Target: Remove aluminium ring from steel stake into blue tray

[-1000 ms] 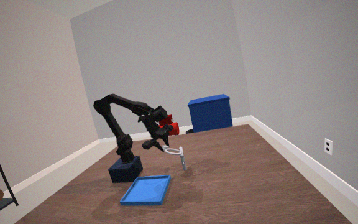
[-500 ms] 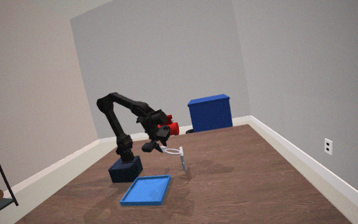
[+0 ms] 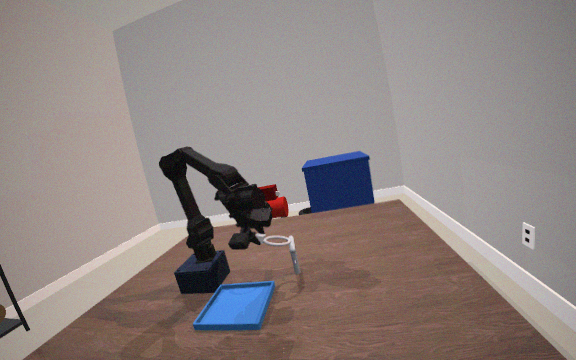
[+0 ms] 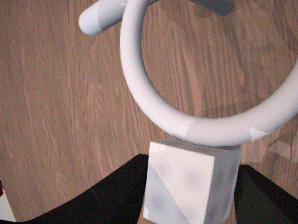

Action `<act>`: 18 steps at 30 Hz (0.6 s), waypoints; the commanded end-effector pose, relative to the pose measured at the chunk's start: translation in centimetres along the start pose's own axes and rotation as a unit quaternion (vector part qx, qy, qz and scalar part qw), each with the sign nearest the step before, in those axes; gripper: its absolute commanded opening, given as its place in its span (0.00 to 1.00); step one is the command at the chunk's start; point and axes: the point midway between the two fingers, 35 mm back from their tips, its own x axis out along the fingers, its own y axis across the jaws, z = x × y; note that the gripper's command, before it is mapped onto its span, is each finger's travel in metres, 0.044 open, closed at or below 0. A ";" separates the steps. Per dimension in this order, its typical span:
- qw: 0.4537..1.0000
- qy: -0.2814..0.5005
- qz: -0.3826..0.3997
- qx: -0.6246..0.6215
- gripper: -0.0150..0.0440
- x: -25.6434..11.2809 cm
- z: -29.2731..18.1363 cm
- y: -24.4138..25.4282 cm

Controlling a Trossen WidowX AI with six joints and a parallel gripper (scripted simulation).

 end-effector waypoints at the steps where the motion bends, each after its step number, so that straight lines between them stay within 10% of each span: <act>1: 0.999 0.005 0.023 -0.021 0.25 -0.3 0.1 -0.1; 18: 0.988 -0.018 0.113 -0.108 0.25 -2.3 0.8 -0.9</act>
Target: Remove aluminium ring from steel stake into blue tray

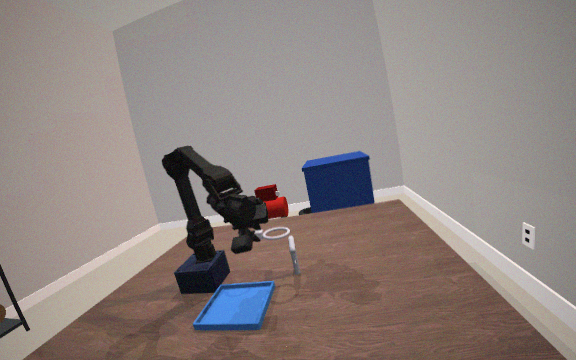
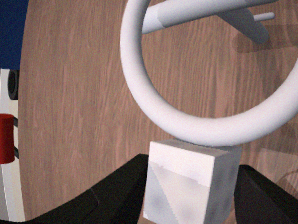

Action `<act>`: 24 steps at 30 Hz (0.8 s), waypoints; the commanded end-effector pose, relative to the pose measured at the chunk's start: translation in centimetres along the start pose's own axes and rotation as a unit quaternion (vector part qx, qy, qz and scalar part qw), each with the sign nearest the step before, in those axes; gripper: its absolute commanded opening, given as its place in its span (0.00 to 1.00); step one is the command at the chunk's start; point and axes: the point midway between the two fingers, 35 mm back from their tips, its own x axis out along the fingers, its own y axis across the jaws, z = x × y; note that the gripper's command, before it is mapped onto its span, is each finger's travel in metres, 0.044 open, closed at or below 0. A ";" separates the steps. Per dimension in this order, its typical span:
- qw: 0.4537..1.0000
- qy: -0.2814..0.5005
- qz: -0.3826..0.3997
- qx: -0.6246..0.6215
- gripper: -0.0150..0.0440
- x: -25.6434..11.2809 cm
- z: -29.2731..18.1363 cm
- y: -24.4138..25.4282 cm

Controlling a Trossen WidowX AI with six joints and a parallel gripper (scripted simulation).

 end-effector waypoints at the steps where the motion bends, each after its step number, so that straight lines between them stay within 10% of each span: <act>1: 1.000 0.000 -0.001 0.000 0.25 0.0 0.0 -0.2; 15: 1.000 0.003 0.001 -0.007 0.25 -3.3 -9.0 -16.5; 24: 1.000 -0.001 0.008 -0.010 0.25 -2.9 -10.8 -18.2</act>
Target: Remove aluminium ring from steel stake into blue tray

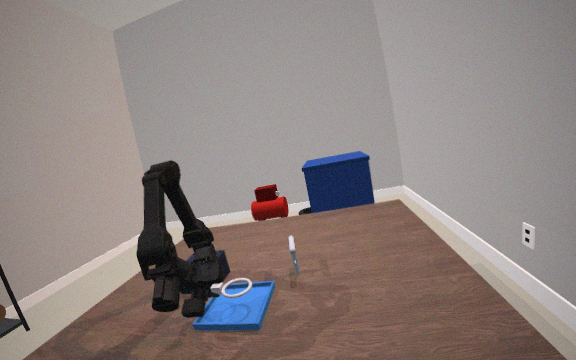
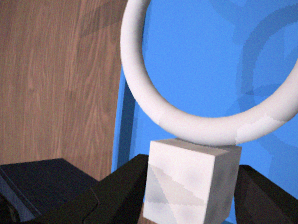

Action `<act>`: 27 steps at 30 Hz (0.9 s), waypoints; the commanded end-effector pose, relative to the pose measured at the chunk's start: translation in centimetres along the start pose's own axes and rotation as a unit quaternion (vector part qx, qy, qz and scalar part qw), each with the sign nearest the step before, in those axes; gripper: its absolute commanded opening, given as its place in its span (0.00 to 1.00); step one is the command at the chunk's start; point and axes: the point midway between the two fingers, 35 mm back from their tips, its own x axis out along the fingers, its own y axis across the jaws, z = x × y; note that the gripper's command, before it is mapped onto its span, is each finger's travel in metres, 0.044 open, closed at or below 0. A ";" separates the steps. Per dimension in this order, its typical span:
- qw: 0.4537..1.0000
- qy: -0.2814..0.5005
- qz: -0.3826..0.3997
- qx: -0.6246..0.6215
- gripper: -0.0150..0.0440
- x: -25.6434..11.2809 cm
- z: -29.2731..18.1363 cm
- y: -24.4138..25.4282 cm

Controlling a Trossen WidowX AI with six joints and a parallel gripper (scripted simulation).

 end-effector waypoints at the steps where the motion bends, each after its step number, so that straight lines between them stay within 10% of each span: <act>1: 1.000 0.002 0.003 -0.004 0.25 0.9 -0.4 -0.8; 8: 1.000 0.002 0.003 -0.004 0.25 2.3 -0.7 -1.9; 27: 1.000 0.001 0.000 -0.003 1.00 -1.4 0.4 0.4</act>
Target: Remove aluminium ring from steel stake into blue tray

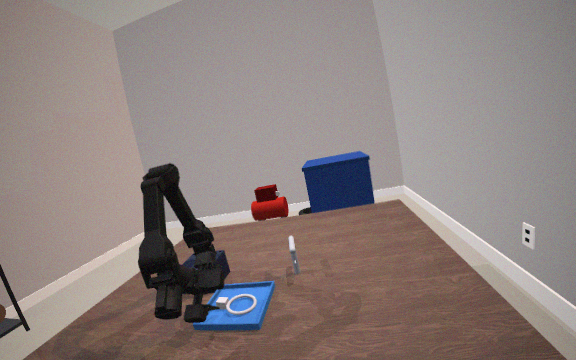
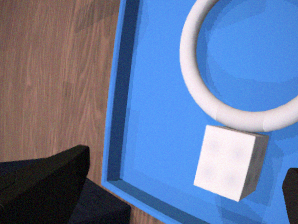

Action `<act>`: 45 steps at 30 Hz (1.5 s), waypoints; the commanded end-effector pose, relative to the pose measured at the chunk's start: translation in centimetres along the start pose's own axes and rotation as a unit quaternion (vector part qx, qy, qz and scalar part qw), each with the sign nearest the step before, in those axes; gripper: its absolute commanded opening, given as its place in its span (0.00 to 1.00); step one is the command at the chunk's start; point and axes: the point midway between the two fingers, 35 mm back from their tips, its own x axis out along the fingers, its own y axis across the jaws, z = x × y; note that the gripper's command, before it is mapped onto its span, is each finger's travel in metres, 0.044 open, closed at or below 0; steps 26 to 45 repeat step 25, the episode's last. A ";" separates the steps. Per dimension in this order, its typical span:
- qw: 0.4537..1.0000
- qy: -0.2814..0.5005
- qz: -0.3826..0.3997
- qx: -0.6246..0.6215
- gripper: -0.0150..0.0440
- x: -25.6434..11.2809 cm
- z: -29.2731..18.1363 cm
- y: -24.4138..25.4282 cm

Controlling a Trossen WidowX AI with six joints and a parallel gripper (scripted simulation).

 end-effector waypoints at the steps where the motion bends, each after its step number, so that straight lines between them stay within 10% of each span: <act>1: 1.000 -0.003 -0.011 -0.004 1.00 -3.8 1.2 2.4; 45: 1.000 -0.005 -0.019 -0.010 1.00 -6.8 1.8 5.0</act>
